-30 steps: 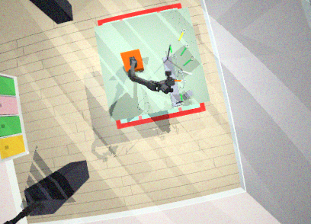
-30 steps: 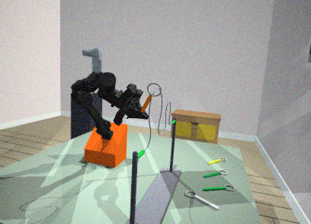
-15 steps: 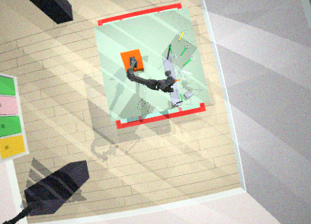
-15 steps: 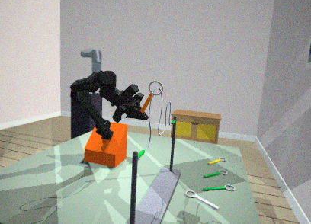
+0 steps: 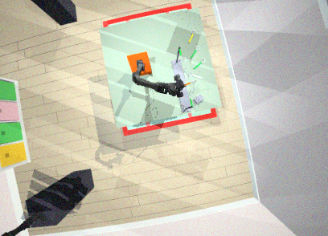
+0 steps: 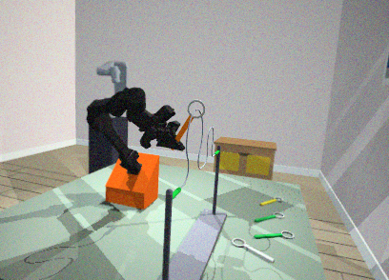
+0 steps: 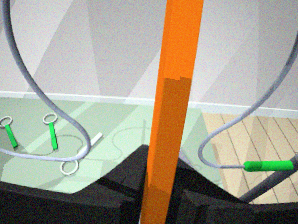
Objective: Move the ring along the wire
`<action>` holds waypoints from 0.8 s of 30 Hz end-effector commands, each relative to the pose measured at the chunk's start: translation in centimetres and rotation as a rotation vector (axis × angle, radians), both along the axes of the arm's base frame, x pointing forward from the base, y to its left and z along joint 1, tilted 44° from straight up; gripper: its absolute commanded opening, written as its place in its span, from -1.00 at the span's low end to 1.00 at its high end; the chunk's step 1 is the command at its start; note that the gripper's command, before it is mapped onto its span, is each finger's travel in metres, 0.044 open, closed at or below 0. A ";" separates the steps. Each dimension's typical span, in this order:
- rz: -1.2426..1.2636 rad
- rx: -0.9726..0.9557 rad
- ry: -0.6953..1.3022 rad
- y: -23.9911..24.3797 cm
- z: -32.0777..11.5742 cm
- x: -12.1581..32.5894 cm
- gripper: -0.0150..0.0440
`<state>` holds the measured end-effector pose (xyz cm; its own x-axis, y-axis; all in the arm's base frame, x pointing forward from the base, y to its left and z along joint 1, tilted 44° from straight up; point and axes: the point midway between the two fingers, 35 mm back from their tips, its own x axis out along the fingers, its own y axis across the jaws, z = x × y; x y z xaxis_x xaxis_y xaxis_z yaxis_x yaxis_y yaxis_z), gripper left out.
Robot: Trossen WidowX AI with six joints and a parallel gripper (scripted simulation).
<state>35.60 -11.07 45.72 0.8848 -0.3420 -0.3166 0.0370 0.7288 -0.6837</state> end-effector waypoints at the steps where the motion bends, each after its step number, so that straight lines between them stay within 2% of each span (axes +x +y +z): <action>1: -0.003 -0.043 0.005 -0.1 -0.2 0.0 -1.00; 24: -0.011 -0.333 -0.008 -0.6 0.4 0.1 -1.00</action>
<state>35.65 -11.56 46.29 0.8852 -0.4261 -0.1867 0.0530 0.4910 -0.8696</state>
